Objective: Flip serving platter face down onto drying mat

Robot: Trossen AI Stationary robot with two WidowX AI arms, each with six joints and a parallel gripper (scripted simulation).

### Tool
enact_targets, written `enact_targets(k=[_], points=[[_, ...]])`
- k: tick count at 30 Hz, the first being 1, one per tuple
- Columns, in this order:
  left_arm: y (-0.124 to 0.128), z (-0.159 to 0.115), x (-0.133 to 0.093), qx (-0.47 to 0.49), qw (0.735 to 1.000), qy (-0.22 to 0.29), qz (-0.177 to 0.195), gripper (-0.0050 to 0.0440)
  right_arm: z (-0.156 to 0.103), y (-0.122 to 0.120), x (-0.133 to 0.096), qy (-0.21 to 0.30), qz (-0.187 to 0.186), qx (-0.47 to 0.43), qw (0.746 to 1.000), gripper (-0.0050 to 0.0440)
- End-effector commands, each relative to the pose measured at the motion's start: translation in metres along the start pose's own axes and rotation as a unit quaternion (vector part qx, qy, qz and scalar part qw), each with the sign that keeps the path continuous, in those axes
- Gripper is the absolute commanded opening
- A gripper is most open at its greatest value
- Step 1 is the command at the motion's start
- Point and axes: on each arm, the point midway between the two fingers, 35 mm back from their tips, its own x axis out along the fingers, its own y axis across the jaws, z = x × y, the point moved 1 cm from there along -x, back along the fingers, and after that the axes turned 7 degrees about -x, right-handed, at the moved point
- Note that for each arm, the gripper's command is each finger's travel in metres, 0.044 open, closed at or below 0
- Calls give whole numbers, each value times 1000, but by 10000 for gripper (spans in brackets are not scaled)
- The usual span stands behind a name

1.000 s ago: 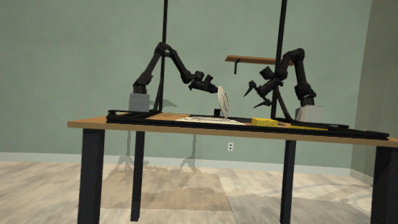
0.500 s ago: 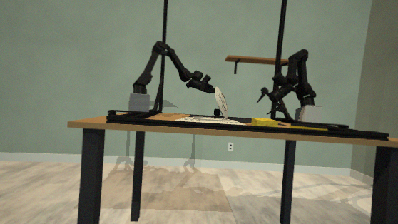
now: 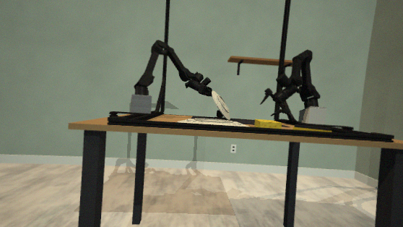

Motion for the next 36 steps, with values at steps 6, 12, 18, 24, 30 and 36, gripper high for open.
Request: enact_targets(k=[6, 12, 18, 24, 30, 36], points=[[-1, 0, 0, 1, 1000, -1, -1, 440, -17, 0, -10, 49, 5, 1, 999, 440], [-1, 0, 0, 1, 1000, -1, -1, 440, -25, 1, -13, 70, 8, 1, 998, 440], [-1, 0, 0, 1, 1000, -1, -1, 440, -40, 3, -20, 92, 10, 1, 996, 440], [-1, 0, 0, 1, 1000, -1, -1, 440, -53, -3, -25, 131, 15, 1, 991, 440], [-1, 0, 0, 1, 1000, -1, -1, 440, -64, -10, -28, 151, 18, 1, 988, 440], [-1, 0, 0, 1, 1000, -1, -1, 440, -79, -18, -31, 172, 20, 1, 985, 440]])
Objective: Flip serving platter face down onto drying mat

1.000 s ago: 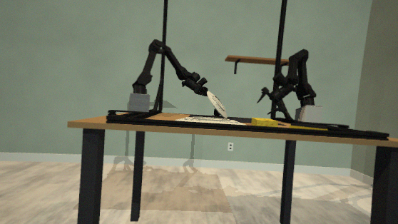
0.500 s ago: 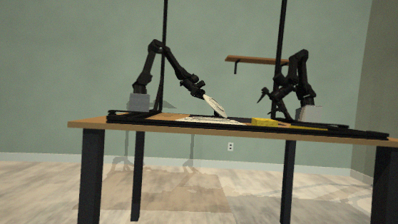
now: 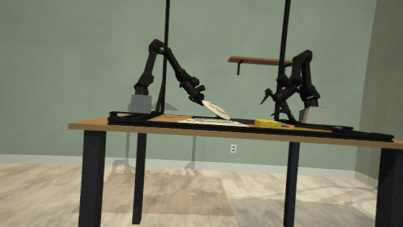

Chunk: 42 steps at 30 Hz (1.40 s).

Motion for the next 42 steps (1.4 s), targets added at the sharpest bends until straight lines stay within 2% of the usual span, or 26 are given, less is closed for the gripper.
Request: enact_targets(k=[1, 5, 21, 23, 31, 33, 39, 42], points=[[-1, 0, 0, 1, 1000, -1, -1, 440, -3, -10, 1, 2, -6, 5, 1000, 440], [-1, 0, 0, 1, 1000, -1, -1, 440, -7, -9, 2, 21, -3, 5, 1000, 440], [-1, 0, 0, 1, 1000, -1, -1, 440, -26, -7, 7, 41, -1, 5, 999, 440], [-1, 0, 0, 1, 1000, -1, -1, 440, -27, -7, 8, 60, 2, 5, 998, 440], [-1, 0, 0, 1, 1000, -1, -1, 440, -35, -6, 11, 61, 2, 5, 998, 440], [-1, 0, 0, 1, 1000, -1, -1, 440, -36, -5, 13, 80, 4, 5, 997, 440], [-1, 0, 0, 1, 1000, -1, -1, 440, -45, -4, 16, 80, 4, 5, 997, 440], [-1, 0, 0, 1, 1000, -1, -1, 440, -46, -4, 18, 99, 7, 6, 995, 440]])
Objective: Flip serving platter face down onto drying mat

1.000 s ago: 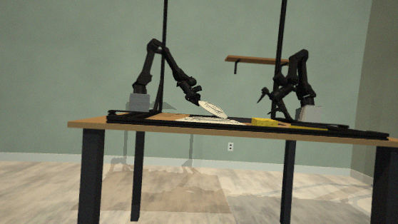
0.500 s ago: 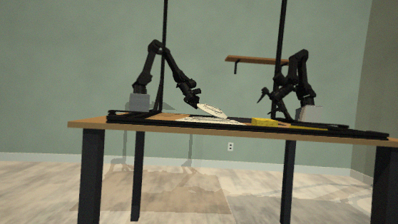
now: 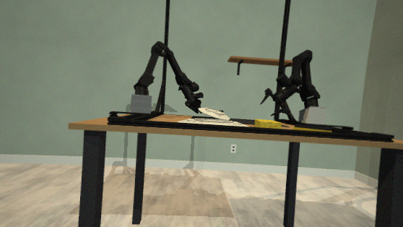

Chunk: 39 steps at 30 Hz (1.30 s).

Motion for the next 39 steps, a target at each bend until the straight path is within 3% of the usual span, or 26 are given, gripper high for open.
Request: enact_targets(k=[1, 19, 39], points=[[-1, 0, 0, 1, 1000, -1, -1, 440, 5, -1, 2, 2, -1, 10, 1000, 440], [-1, 0, 0, 1, 1000, -1, -1, 440, -7, 1, 19, 40, 4, 10, 999, 440], [-1, 0, 0, 1, 1000, -1, -1, 440, -12, 2, 16, 42, 4, 10, 999, 440]])
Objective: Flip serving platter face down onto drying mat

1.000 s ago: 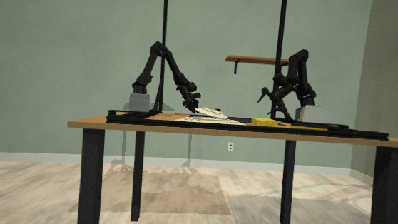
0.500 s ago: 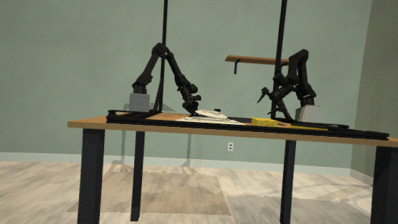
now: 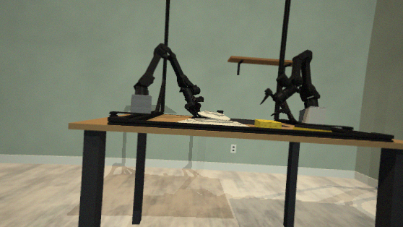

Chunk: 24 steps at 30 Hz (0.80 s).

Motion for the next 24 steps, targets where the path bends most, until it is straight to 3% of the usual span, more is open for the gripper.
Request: enact_targets(k=[1, 24], points=[[-1, 0, 0, 1, 1000, -1, -1, 440, 3, 3, -3, -10, 2, 9, 1000, 440], [-1, 0, 0, 0, 1000, 0, 0, 440, -22, 8, -19, -2, 3, 9, 1000, 440]])
